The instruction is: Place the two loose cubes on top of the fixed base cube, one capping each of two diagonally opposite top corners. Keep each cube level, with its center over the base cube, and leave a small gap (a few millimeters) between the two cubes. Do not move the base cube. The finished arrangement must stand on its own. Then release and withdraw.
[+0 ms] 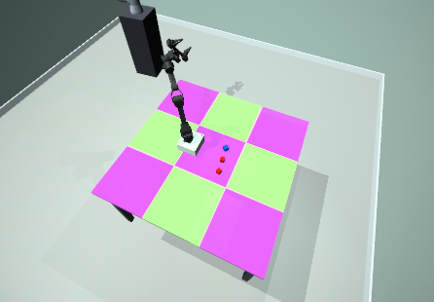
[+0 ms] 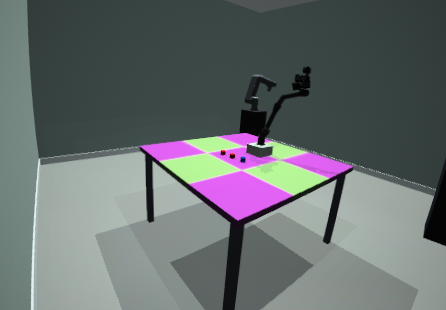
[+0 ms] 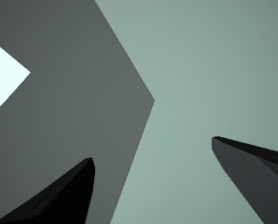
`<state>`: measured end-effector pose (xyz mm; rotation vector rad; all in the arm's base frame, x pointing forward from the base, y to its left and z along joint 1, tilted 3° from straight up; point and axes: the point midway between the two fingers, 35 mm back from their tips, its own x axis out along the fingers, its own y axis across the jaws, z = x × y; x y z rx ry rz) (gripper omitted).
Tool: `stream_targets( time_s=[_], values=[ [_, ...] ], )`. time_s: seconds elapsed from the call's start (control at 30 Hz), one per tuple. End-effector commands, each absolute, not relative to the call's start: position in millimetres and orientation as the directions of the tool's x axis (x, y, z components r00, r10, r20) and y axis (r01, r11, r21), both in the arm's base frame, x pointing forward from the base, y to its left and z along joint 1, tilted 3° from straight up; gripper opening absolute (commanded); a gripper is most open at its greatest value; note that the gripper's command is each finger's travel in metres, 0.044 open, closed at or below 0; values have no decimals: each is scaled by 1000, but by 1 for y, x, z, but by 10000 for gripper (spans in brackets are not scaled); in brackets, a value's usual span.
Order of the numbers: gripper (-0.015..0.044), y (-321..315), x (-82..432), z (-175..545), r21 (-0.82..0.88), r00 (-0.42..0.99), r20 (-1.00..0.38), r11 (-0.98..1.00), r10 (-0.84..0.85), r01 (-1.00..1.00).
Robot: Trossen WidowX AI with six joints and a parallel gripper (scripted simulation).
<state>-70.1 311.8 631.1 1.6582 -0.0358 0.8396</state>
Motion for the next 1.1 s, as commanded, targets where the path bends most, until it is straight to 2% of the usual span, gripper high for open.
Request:
stream_targets(
  time_s=[0.0,0.13,0.17,0.4,0.63,1.07],
  values=[
    [374,313,-69,631,843,737,538,-281,410,-459],
    [269,335,-54,632,815,719,577,-215,389,-538],
    [265,341,-49,632,806,713,587,-193,385,-559],
    [265,388,-4,622,741,674,626,-30,391,-671],
    [265,429,58,598,680,662,608,142,438,-719],
    [265,460,208,517,613,747,408,449,525,-650]
  ],
)
